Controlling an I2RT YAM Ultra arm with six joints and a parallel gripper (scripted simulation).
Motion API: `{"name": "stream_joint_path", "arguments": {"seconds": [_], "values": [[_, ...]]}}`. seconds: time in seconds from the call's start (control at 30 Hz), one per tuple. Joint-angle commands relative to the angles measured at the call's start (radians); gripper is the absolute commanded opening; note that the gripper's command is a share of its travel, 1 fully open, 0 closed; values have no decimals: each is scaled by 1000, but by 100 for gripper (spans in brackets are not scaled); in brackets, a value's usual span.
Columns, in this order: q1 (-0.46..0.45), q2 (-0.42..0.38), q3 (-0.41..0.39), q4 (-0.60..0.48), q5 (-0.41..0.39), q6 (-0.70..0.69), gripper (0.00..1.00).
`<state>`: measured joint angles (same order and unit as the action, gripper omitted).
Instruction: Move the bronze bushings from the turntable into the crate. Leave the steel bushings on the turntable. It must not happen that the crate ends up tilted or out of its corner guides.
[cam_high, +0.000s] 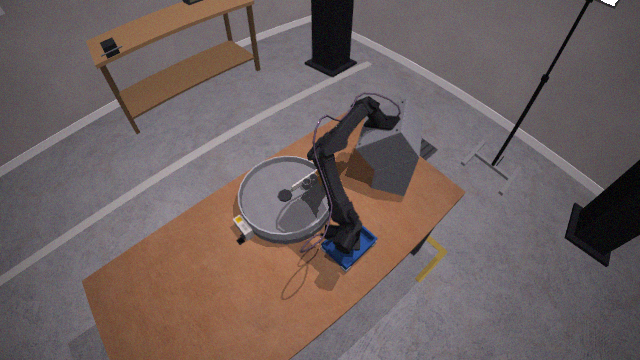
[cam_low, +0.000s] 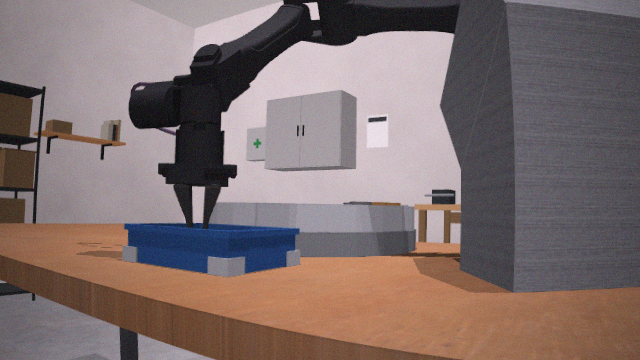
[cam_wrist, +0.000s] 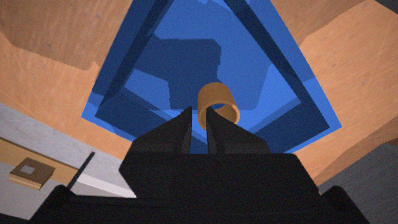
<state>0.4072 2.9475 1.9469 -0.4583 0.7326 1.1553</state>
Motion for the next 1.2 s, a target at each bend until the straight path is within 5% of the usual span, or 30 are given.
{"name": "stream_joint_path", "arguments": {"seconds": [0.0,0.6,1.17], "values": [[36,-12,29,-1,7,-8,16],[36,-14,29,-3,7,-7,16],[95,-118,-53,-99,15,82,16]]}}
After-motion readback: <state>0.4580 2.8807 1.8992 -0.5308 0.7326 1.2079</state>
